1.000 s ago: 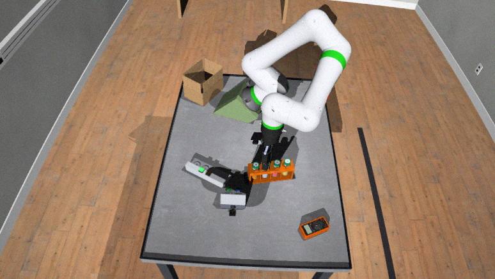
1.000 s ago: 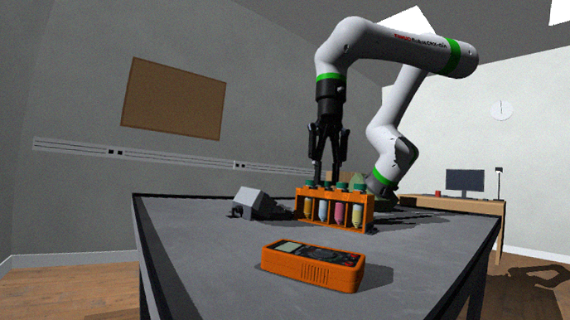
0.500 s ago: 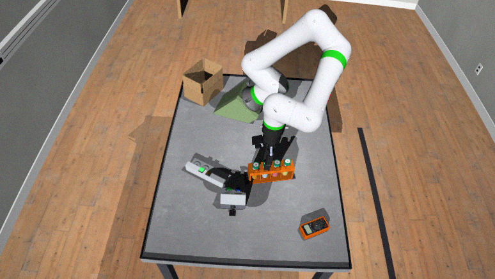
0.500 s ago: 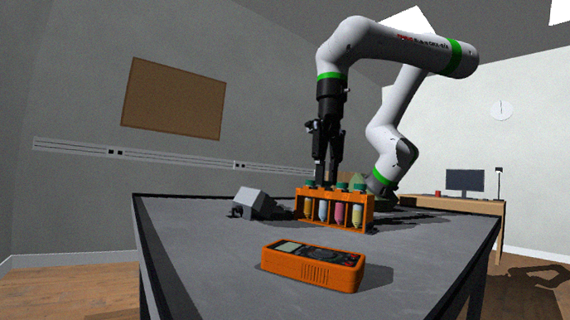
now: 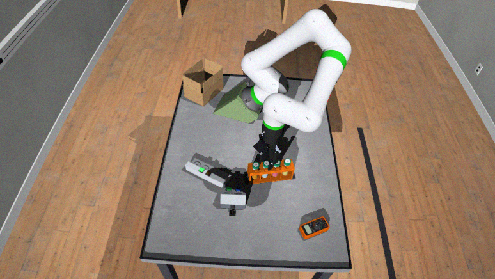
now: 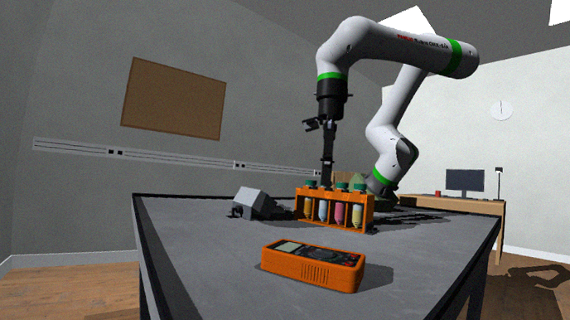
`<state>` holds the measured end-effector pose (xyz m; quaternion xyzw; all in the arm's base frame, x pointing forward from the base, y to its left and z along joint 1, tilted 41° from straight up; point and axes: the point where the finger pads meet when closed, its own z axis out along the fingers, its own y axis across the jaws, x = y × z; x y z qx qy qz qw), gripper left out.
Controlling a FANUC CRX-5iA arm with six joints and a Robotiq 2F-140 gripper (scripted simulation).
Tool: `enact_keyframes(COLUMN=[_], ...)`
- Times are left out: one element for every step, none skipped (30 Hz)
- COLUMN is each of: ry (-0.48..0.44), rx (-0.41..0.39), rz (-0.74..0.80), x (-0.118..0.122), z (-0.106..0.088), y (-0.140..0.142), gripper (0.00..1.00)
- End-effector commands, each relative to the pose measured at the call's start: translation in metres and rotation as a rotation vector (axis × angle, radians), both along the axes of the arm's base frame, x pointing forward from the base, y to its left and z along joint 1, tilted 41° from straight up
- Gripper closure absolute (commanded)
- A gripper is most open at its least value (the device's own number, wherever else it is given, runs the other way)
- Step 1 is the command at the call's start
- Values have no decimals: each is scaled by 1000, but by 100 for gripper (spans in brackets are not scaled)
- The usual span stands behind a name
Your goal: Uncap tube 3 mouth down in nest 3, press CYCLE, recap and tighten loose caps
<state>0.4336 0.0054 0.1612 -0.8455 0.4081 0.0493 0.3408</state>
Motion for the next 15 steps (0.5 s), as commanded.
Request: enact_keyframes(ry=[-24, -24, -24, -24, -24, -24, -24, -24, -24, -24, -24, -24, -24, -24, -24], rx=[12, 12, 12, 12, 12, 12, 12, 12, 12, 12, 12, 12, 12, 12, 12], rz=[24, 24, 24, 24, 24, 24, 23, 24, 24, 24, 24, 24, 24, 24, 24], x=[0, 0, 0, 0, 0, 0, 0, 0, 0, 0, 0, 0, 0, 0, 0], z=[1, 1, 1, 1, 1, 1, 1, 1, 1, 1, 1, 1, 1, 1, 1], y=[-1, -1, -1, -1, -1, -1, -1, -1, -1, -1, -1, -1, -1, -1, -1], gripper=[59, 59, 70, 70, 70, 70, 70, 70, 70, 70, 70, 70, 70, 70, 70])
